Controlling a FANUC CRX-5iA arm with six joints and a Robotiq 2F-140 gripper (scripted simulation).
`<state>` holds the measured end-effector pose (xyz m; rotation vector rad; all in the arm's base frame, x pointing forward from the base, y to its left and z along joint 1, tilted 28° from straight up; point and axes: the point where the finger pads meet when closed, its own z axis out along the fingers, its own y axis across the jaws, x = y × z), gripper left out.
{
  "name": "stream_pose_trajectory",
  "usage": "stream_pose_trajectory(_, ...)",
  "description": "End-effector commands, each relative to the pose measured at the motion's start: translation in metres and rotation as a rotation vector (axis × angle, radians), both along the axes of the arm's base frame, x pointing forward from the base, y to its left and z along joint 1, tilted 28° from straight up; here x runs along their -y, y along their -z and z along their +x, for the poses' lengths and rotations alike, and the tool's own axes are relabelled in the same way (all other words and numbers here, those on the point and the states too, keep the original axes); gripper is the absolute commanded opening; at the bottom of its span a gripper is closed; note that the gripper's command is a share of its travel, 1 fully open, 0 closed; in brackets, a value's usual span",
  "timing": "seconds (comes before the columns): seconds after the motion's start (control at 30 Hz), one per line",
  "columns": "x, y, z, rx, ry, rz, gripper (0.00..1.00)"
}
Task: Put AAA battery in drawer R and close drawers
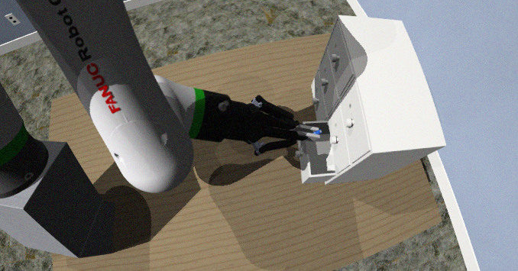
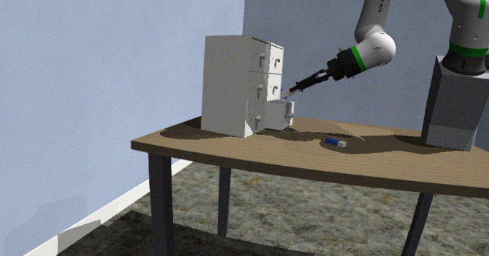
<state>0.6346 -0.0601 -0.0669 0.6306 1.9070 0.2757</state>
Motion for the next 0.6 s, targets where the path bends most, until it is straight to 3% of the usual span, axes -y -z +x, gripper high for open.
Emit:
stream_pose_trajectory(0.0, 0.002, 0.000, 0.005, 0.000, 0.000, 0.000, 0.03)
stream_pose_trajectory(0.57, 0.007, 0.000, 0.018, 0.000, 0.000, 0.000, 0.03)
